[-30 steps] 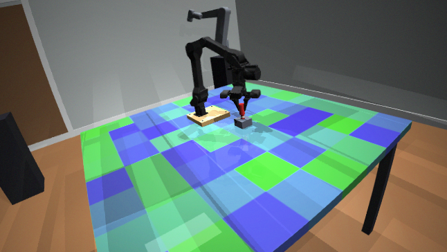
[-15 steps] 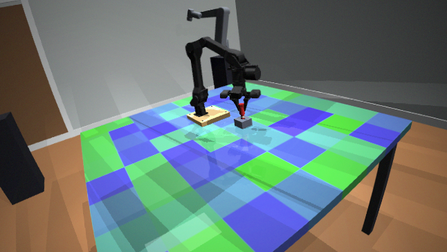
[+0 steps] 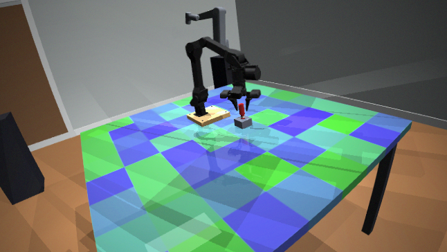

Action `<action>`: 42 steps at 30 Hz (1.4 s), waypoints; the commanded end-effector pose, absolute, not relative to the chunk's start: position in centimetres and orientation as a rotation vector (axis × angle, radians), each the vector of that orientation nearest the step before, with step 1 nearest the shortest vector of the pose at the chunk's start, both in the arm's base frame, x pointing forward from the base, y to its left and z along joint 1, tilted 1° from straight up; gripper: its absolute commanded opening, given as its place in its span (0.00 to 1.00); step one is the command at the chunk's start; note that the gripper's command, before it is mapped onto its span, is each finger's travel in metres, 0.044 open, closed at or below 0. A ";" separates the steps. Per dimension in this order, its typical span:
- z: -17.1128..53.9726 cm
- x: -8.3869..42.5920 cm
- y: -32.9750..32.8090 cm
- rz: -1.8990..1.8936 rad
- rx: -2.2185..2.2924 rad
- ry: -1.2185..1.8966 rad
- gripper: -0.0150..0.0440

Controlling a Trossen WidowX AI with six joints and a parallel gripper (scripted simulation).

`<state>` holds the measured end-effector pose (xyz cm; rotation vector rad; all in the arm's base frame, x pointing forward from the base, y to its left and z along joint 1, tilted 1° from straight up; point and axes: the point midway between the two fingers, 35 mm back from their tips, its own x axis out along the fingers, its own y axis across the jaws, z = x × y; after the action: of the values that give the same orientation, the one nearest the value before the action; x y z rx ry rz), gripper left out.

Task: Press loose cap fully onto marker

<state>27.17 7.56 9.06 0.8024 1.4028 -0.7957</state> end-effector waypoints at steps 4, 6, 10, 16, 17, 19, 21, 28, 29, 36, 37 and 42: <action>9.1 27.2 7.6 -0.796 0.802 1.403 0.92; 9.1 27.2 7.6 -0.796 0.802 1.403 1.00; 10.9 27.3 7.6 -0.796 0.802 1.403 1.00; 16.6 27.1 7.6 -0.796 0.802 1.403 1.00; 16.6 27.1 7.6 -0.796 0.802 1.403 1.00; 16.6 27.1 7.6 -0.796 0.802 1.403 1.00; 16.5 27.1 7.6 -0.748 0.754 1.421 0.91; 15.8 26.9 7.5 -0.243 0.242 1.542 0.60; 15.7 26.9 7.5 -0.168 0.167 1.549 0.56; 15.5 26.9 7.5 -0.059 0.056 1.555 0.25; 15.5 26.9 7.5 -0.059 0.056 1.555 0.25; 15.5 26.9 7.5 -0.059 0.056 1.555 0.25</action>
<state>26.87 7.45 15.40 0.0637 1.5622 -0.0731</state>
